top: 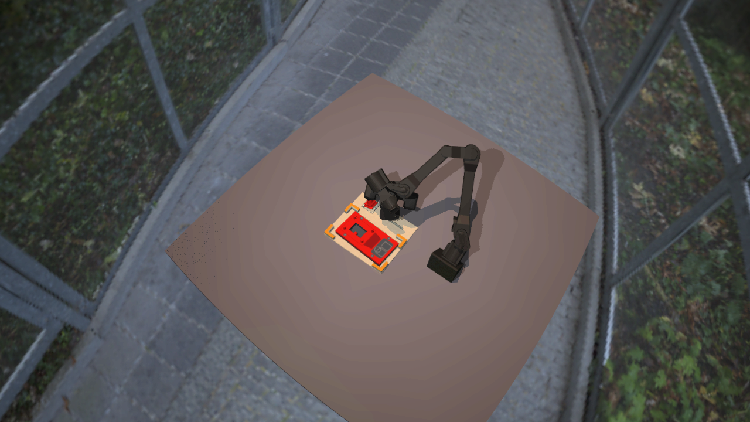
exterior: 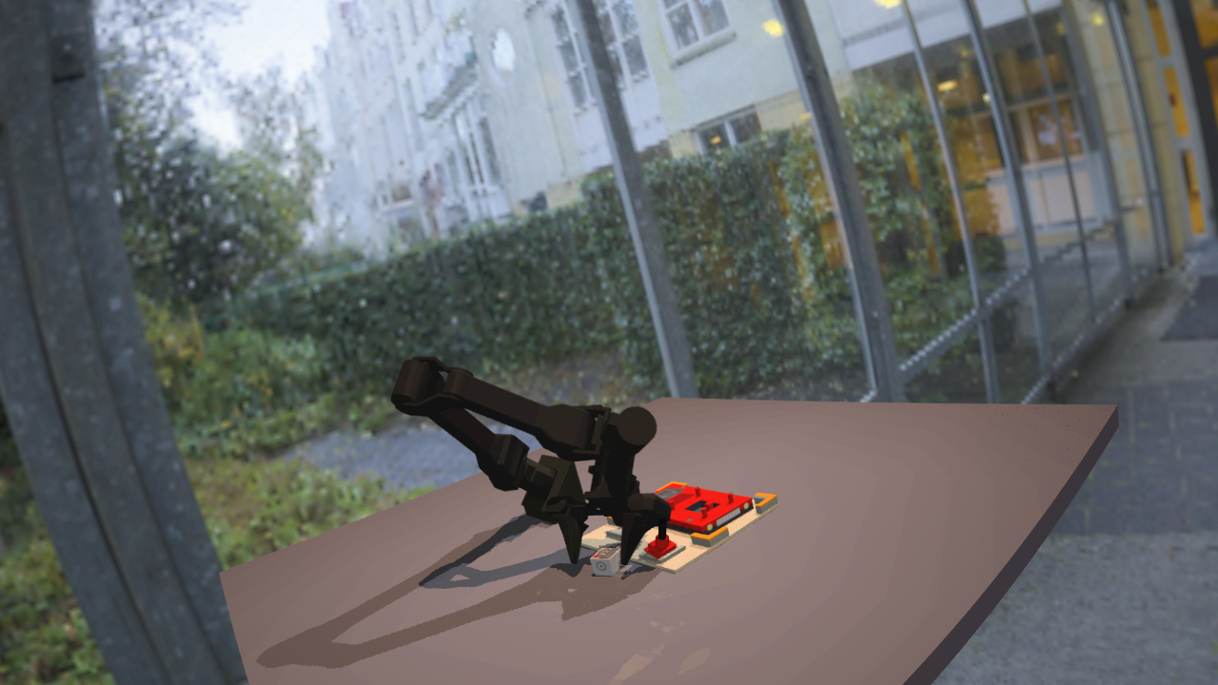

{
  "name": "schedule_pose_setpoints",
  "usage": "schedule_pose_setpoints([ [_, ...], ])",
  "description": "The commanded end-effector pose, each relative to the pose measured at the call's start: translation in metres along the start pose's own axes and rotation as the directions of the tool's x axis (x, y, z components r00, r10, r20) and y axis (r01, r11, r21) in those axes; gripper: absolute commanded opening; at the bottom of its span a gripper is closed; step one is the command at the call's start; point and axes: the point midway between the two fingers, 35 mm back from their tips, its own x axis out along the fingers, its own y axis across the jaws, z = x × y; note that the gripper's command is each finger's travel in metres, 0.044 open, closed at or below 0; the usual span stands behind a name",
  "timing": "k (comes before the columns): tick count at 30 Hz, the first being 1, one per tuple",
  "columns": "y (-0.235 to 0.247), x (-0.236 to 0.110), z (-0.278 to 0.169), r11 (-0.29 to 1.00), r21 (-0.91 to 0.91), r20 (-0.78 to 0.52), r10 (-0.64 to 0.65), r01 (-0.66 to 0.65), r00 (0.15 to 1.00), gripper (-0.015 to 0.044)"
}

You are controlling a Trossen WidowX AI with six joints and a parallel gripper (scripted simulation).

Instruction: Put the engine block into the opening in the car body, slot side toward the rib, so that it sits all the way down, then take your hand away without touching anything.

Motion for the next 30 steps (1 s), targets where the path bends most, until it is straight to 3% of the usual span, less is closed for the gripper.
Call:
schedule_pose_setpoints([
  [1, -0.001, 0.000, 0.000, 1.000, 0.006, 0.004, -0.004, 0.004, 1.000, 0.0440],
  [13, -0.004, -0.017, 0.014, 1.000, -0.006, 0.024, -0.013, 0.014, 1.000, 0.0440],
  [18, -0.030, -0.031, 0.019, 0.947, 0.318, 0.036, -0.052, 0.038, 0.998, 0.0440],
  [21, -0.036, -0.035, 0.021, 0.919, 0.393, 0.040, -0.061, 0.041, 0.997, 0.0440],
  [30, -0.024, -0.041, 0.020, 0.955, 0.294, 0.039, -0.043, 0.030, 0.998, 0.0440],
])
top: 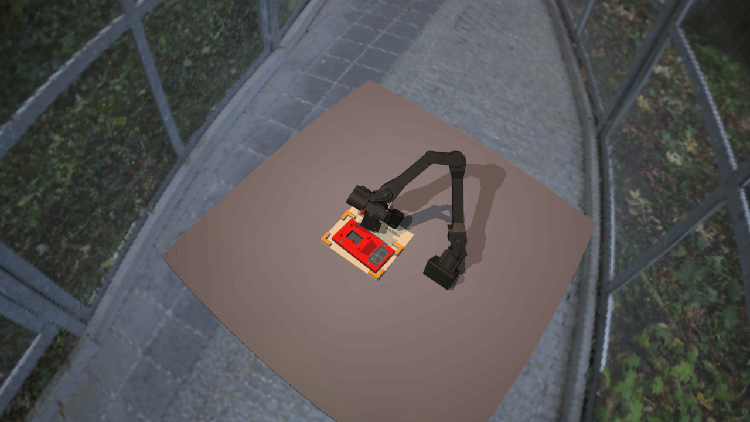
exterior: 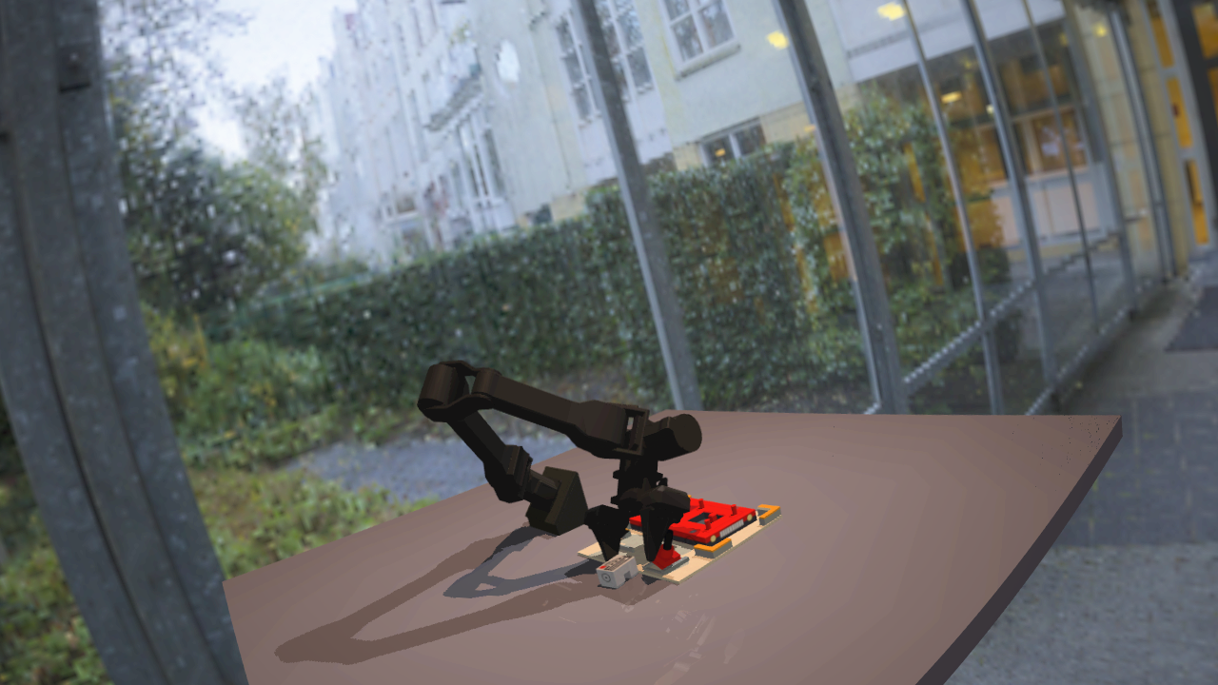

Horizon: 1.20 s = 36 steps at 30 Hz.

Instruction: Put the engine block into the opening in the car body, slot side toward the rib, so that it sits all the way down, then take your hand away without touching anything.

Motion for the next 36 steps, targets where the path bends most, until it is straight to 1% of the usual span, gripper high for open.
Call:
schedule_pose_setpoints([
  [1, 0.006, -0.020, -0.004, 0.994, -0.105, -0.005, 0.019, -0.019, 1.000, 0.0440],
  [7, 0.017, -0.024, -0.020, 0.954, -0.296, -0.031, 0.038, -0.046, 0.999, 0.0440],
  [8, 0.007, -0.009, -0.004, 0.996, -0.089, -0.007, 0.010, -0.011, 1.000, 0.0440],
  [26, 0.007, -0.009, -0.004, 0.996, -0.083, -0.005, 0.011, -0.011, 1.000, 0.0440],
  [31, 0.004, -0.010, -0.005, 0.998, 0.064, 0.025, 0.026, -0.027, 0.999, 0.0440],
  [36, 0.000, -0.011, -0.007, 0.972, 0.230, 0.061, 0.043, -0.056, 0.997, 0.0440],
])
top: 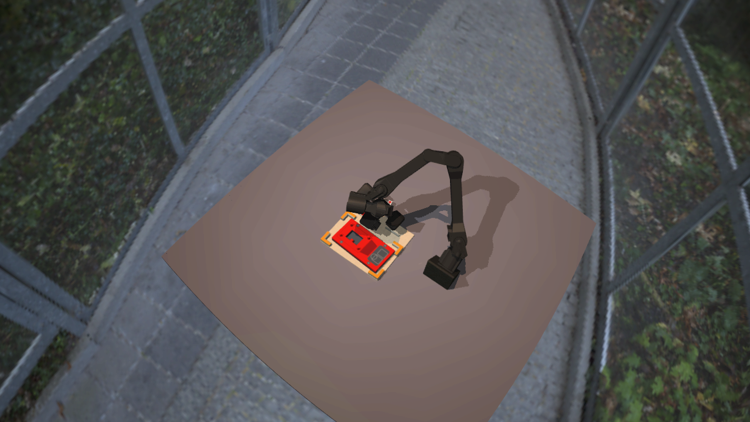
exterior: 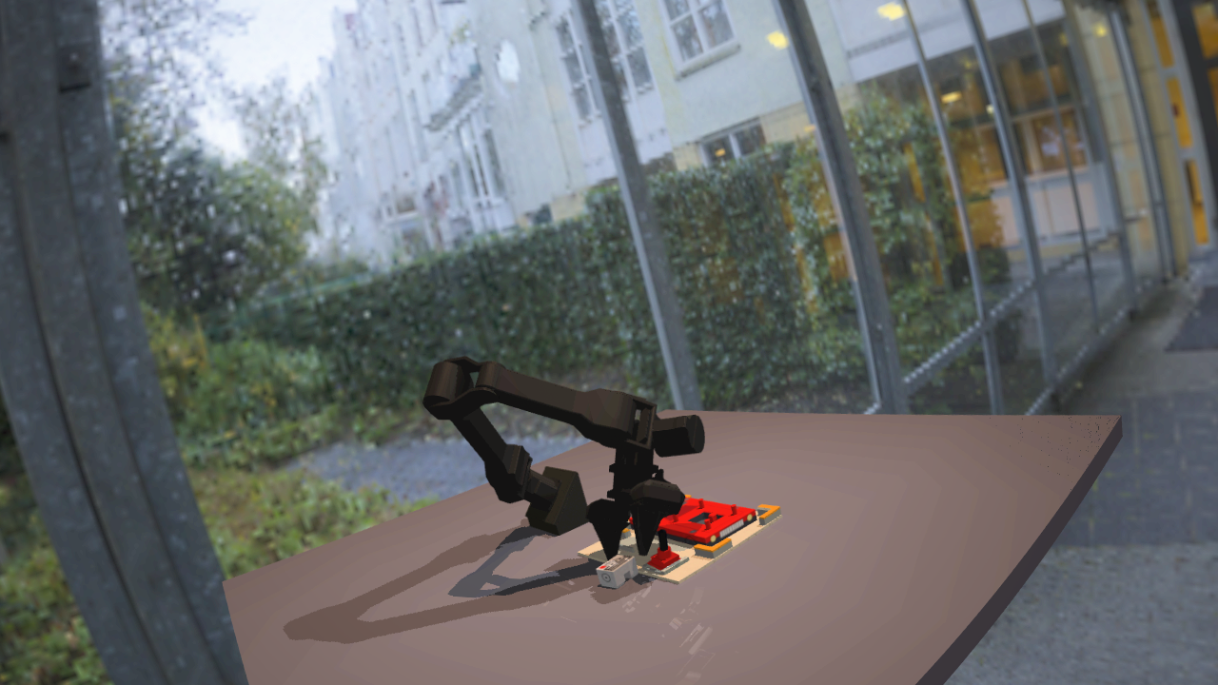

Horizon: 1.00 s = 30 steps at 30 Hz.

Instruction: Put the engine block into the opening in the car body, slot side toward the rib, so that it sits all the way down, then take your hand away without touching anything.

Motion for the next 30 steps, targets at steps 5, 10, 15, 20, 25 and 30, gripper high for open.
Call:
schedule_pose_setpoints([
  [5, -0.007, -0.003, -0.003, 0.963, 0.264, 0.057, 0.035, -0.049, 0.998, 0.0440],
  [10, -0.011, -0.004, -0.004, 0.904, 0.419, 0.092, 0.056, -0.089, 0.994, 0.0440],
  [15, -0.014, -0.006, -0.006, 0.816, 0.562, 0.124, 0.077, -0.134, 0.989, 0.0440],
  [20, -0.017, -0.008, -0.008, 0.705, 0.686, 0.157, 0.098, -0.180, 0.983, 0.0440],
  [25, -0.019, -0.011, -0.011, 0.571, 0.790, 0.189, 0.119, -0.223, 0.975, 0.0440],
  [30, -0.022, -0.013, -0.014, 0.421, 0.869, 0.221, 0.140, -0.260, 0.965, 0.0440],
])
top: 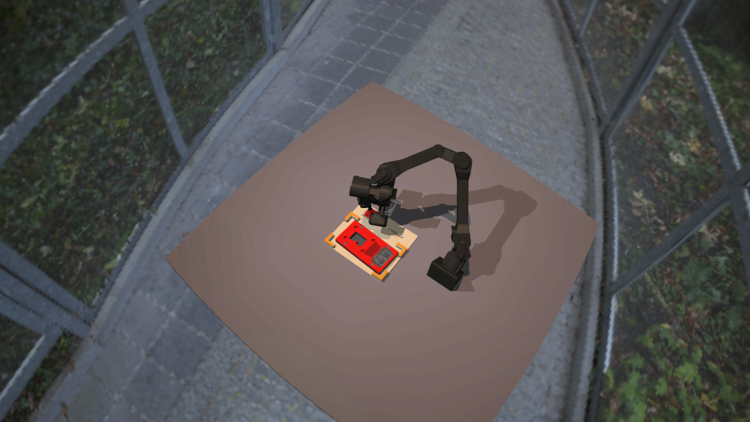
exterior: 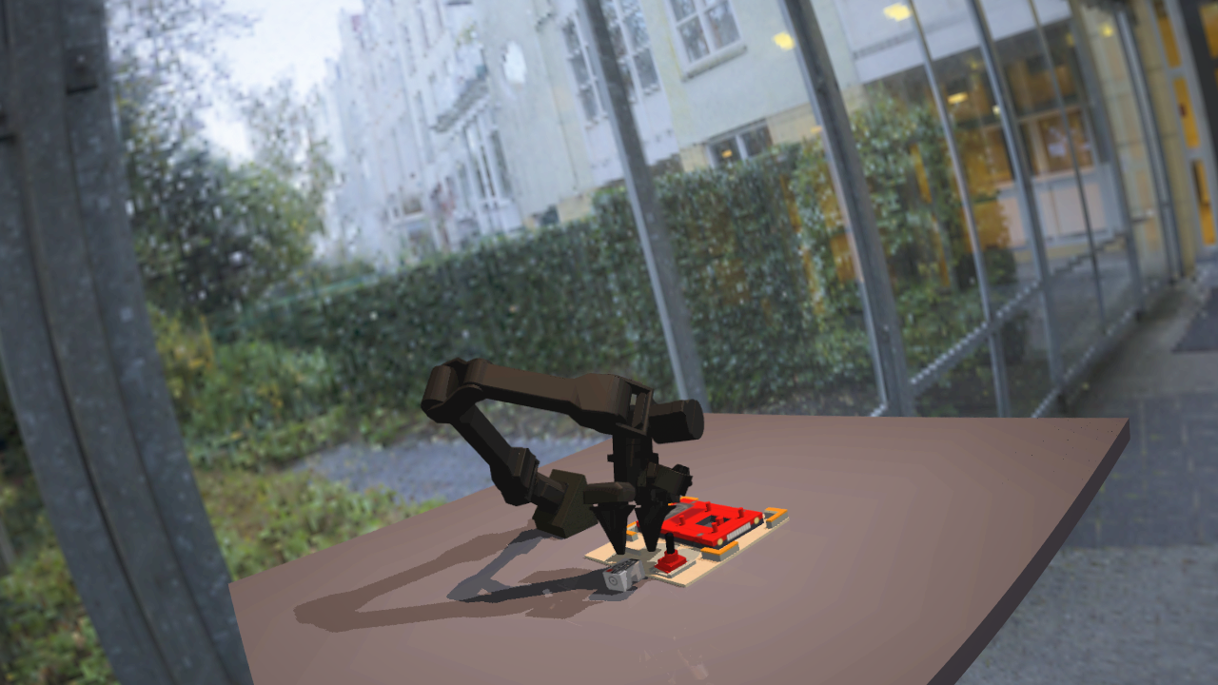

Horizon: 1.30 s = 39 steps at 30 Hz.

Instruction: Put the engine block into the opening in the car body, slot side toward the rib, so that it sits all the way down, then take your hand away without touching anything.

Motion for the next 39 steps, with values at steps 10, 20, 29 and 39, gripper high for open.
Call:
schedule_pose_setpoints([
  [10, -0.010, -0.010, 0.002, 0.898, 0.430, 0.002, 0.105, -0.096, 0.994, 0.0440],
  [20, -0.016, -0.019, 0.001, 0.696, 0.706, 0.002, 0.183, -0.131, 0.983, 0.0440],
  [29, -0.023, -0.027, -0.002, 0.448, 0.886, 0.002, 0.252, -0.118, 0.968, 0.0440],
  [39, -0.030, -0.037, -0.005, 0.133, 0.990, 0.002, 0.327, -0.048, 0.945, 0.0440],
])
